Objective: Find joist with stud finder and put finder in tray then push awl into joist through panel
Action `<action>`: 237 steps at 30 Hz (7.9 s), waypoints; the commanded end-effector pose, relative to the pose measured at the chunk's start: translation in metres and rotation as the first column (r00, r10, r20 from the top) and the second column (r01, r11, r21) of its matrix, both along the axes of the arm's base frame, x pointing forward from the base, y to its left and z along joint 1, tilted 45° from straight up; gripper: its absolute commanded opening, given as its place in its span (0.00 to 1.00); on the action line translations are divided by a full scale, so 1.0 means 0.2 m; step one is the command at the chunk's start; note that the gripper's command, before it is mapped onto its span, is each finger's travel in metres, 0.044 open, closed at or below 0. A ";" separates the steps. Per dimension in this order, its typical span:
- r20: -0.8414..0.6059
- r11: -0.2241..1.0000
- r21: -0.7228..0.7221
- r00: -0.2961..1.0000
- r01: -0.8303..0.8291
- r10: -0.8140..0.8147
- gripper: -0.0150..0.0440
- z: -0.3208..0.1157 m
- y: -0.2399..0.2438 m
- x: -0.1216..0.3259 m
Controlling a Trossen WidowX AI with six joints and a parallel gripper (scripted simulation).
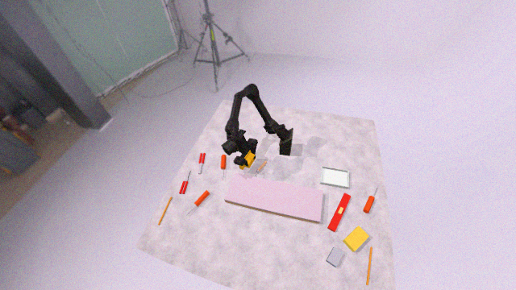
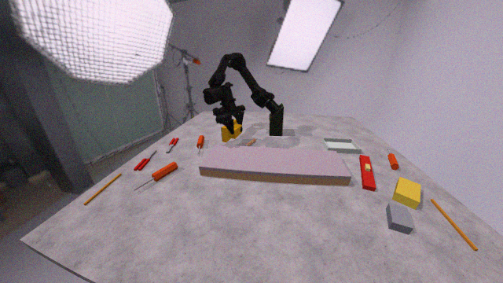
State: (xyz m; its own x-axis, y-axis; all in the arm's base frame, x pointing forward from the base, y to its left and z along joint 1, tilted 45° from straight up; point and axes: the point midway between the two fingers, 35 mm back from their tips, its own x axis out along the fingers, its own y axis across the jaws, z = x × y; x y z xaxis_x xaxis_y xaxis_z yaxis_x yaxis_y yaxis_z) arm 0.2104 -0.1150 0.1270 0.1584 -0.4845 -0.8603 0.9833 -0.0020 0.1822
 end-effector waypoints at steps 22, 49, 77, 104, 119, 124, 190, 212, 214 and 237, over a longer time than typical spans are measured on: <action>0.008 0.989 0.142 0.999 -0.035 0.034 0.25 0.02 -0.01 0.00; 0.013 0.953 0.294 0.998 -0.067 0.066 0.25 0.03 -0.04 0.00; 0.024 0.886 0.453 0.995 -0.100 0.100 0.25 0.03 -0.06 0.00; 0.044 0.785 0.606 0.990 -0.131 0.131 0.25 0.03 -0.08 0.00; 0.052 0.730 0.669 0.988 -0.143 0.146 0.25 0.03 -0.09 0.00; 0.056 0.707 0.692 0.987 -0.147 0.151 0.25 0.03 -0.10 0.00; 0.076 0.648 0.746 0.986 -0.157 0.150 0.90 -0.03 -0.19 -0.01; 0.078 0.650 0.744 0.986 -0.156 0.148 0.90 -0.04 -0.21 -0.01; 0.078 0.650 0.744 0.986 -0.156 0.148 0.90 -0.04 -0.21 -0.01; 0.078 0.650 0.743 0.986 -0.156 0.147 0.90 -0.03 -0.23 -0.01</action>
